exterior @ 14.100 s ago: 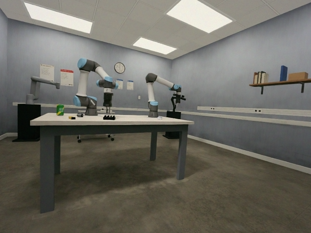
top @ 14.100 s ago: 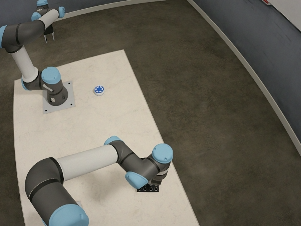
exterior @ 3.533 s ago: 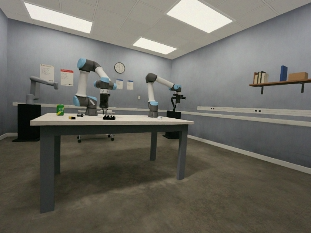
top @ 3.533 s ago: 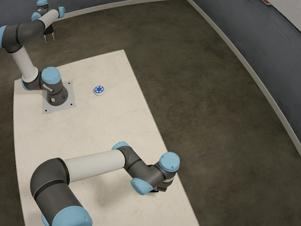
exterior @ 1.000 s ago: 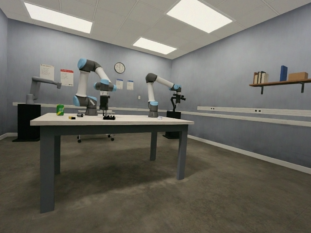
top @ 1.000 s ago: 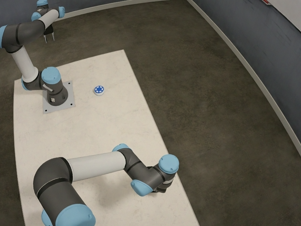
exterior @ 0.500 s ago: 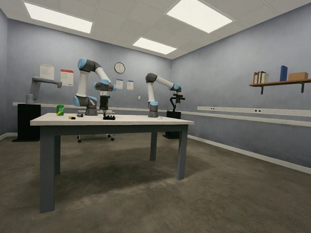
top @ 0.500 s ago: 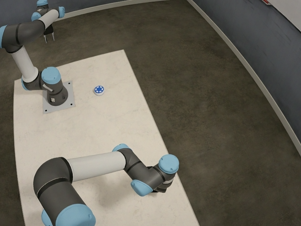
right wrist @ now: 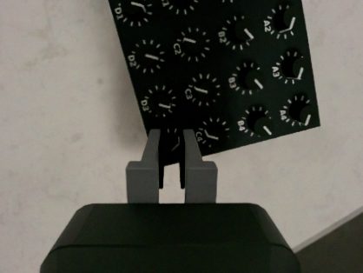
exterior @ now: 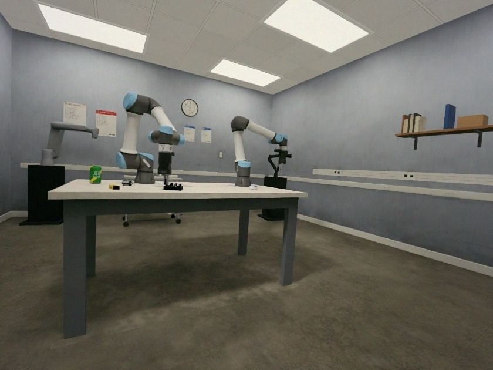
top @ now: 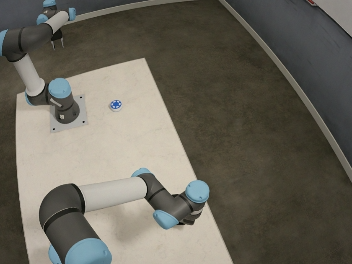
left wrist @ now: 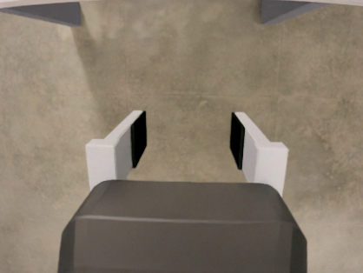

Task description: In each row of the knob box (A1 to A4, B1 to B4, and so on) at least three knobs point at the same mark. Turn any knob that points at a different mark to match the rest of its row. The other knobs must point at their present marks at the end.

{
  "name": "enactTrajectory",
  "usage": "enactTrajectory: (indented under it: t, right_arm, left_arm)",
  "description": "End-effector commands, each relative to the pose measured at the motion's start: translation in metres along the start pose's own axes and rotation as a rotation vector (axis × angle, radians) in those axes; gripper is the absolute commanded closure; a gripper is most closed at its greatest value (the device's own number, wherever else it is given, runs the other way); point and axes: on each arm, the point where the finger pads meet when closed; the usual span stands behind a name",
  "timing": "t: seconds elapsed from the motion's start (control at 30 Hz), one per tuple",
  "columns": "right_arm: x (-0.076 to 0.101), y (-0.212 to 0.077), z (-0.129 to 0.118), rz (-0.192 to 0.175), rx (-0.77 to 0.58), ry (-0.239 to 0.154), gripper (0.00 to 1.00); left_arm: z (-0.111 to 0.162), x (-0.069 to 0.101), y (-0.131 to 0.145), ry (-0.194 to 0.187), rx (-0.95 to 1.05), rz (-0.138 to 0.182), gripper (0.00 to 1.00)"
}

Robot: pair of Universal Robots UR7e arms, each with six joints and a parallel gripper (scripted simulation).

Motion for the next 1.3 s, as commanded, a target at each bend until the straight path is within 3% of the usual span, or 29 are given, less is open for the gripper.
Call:
enactTrajectory:
  t: [0.0,0.73,1.27]
  right_arm:
    - [-0.0016,-0.0004,0.0012,0.003,-0.006,0.001,0.7]
    - [-0.0007,-0.0014,0.0007,0.001,-0.174,0.0,0.7]
    - [-0.0007,-0.0011,0.0009,0.001,-0.458,-0.001,0.7]
  left_arm:
    - [0.0009,-0.0004,0.0015,0.0,0.004,-0.001,0.0]
    - [0.0009,-0.0004,0.0015,0.0,0.004,-0.001,0.0]
    - [0.0009,-0.0004,0.0015,0.0,0.004,-0.001,0.0]
Point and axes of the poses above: on each arm, the point where the finger pads meet when closed, its own x axis back along the fingers, its own y axis across the jaws, z = x × y, and after that the axes turned 4 degrees about -x, right-handed
